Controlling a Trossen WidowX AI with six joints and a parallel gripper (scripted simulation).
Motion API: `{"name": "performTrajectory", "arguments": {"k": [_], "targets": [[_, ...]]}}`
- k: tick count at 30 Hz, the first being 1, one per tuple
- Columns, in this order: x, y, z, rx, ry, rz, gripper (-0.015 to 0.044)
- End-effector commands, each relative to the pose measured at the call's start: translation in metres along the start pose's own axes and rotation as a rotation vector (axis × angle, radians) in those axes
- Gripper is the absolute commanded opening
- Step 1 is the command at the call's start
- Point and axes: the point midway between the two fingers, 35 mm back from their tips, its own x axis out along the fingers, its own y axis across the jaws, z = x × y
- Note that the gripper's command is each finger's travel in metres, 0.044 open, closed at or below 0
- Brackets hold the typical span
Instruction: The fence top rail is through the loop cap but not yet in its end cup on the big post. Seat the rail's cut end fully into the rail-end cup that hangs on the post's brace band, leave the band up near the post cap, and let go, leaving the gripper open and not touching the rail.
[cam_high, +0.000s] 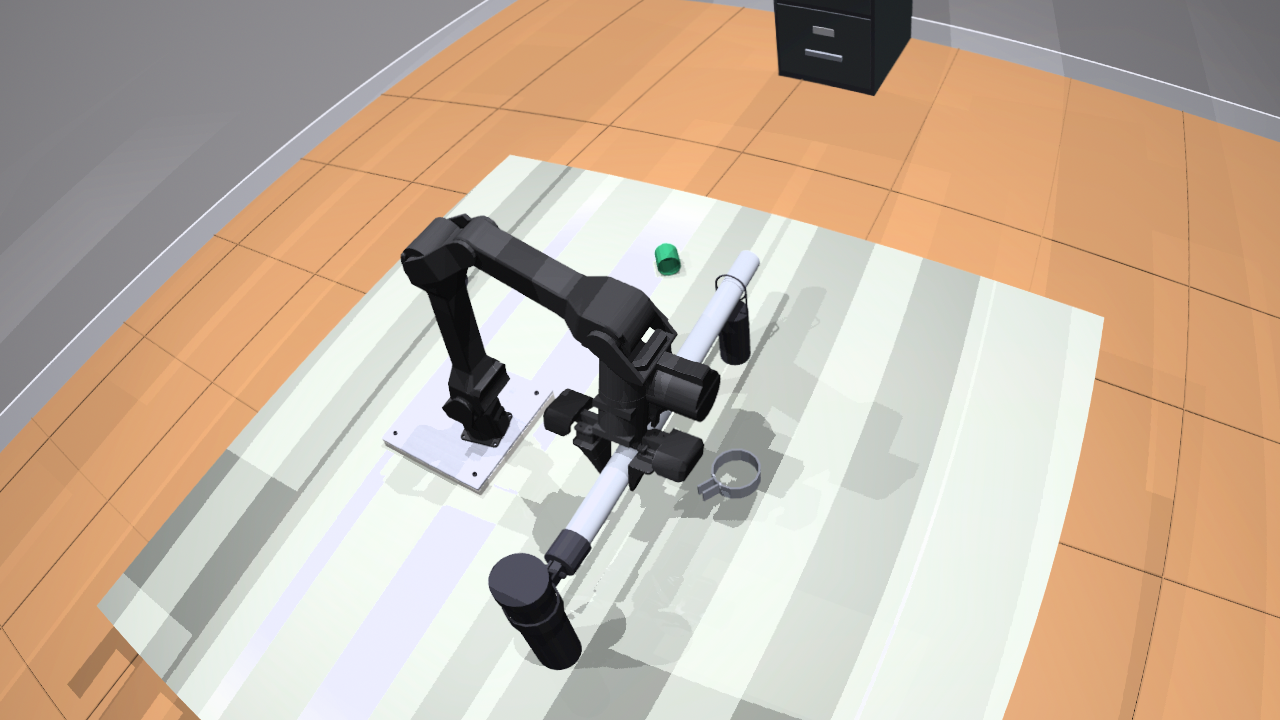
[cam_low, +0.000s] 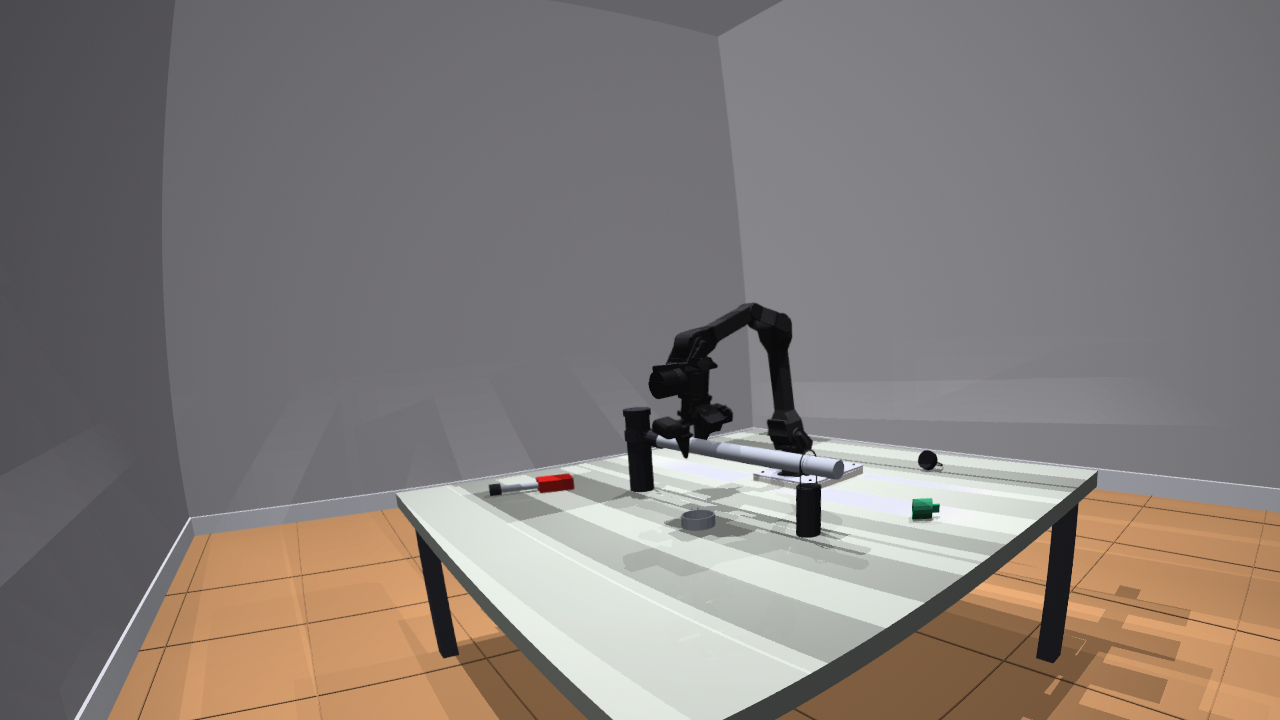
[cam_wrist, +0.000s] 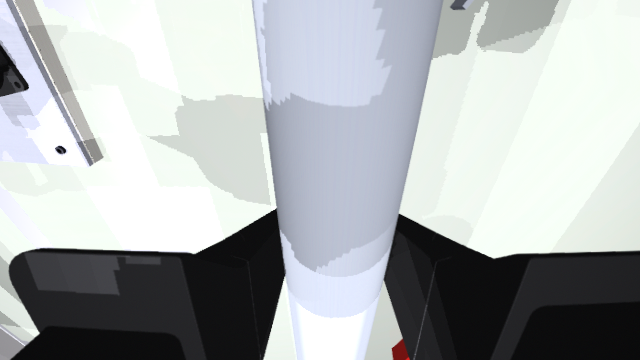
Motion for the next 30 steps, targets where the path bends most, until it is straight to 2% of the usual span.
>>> {"name": "performTrajectory", "arguments": {"k": [1,16,30], "targets": [[-0.004,-0.001,-0.010,0.013,0.022,-0.011,0.0000],[0.000,0.000,-0.006,0.002,0.007,0.002,0.0000],[-0.010,0.000,0.001,0.002,0.006,0.002,0.0368]]}}
